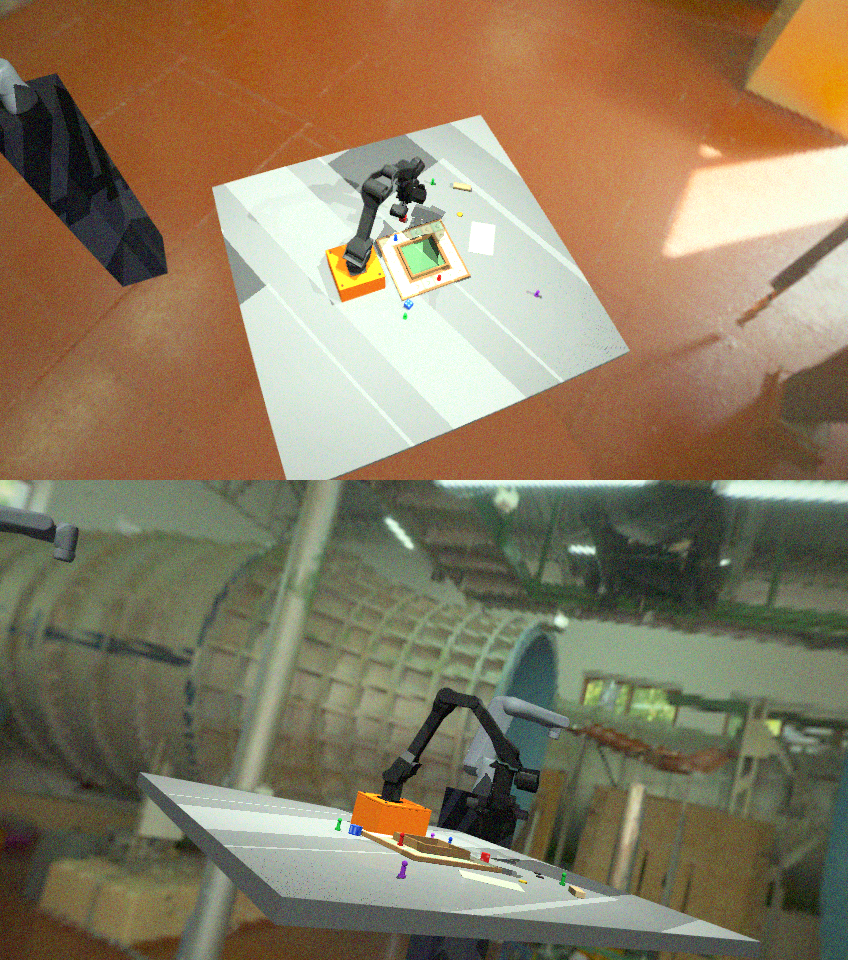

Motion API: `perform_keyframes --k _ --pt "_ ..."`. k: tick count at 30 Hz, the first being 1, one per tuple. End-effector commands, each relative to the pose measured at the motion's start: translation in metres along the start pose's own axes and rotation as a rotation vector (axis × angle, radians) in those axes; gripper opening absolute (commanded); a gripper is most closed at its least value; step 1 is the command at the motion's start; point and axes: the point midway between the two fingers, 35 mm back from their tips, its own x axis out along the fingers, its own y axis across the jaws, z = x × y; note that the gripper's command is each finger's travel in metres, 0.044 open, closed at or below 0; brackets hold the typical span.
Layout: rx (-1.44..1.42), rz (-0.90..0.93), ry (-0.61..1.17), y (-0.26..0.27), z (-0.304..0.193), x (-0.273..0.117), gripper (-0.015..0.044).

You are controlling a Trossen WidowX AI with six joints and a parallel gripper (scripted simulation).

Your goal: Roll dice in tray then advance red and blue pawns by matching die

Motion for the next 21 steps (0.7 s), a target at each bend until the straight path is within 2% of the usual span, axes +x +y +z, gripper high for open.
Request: perform_keyframes --k 1,21 --pt "-0.015 -0.006 0.007 -0.001 -0.006 0.009 0.0275" --pt "-0.015 -0.006 0.007 -0.001 -0.006 0.043 0.0275"
